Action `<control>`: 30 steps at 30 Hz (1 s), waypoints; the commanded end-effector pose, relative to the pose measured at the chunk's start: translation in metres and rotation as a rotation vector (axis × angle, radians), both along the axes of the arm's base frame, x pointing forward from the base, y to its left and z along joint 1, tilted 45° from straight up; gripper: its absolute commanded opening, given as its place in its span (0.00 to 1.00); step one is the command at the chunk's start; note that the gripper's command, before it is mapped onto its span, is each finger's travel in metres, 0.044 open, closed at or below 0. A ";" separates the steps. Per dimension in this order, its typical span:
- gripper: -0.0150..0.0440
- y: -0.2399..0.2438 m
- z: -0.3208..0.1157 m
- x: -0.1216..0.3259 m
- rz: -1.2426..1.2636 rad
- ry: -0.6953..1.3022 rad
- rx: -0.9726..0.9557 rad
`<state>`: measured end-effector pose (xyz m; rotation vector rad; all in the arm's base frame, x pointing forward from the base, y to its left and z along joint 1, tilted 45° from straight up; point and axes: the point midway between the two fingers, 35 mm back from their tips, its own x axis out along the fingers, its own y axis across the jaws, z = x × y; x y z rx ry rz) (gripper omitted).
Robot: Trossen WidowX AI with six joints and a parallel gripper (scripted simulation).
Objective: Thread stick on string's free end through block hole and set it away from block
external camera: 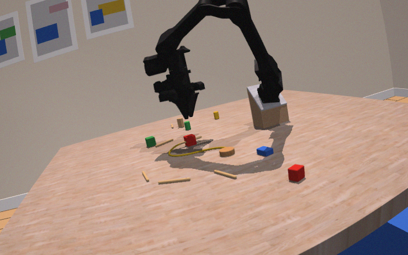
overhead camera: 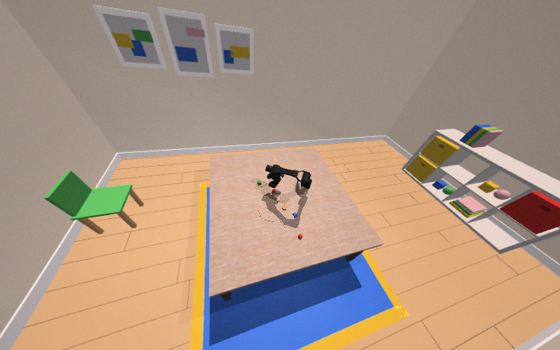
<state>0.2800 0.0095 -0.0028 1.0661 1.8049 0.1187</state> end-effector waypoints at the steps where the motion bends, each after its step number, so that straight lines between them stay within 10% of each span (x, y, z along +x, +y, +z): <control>1: 0.46 -0.005 0.003 -0.014 0.583 -0.579 0.067; 30: 0.46 0.001 -0.004 -0.014 0.590 -0.586 0.067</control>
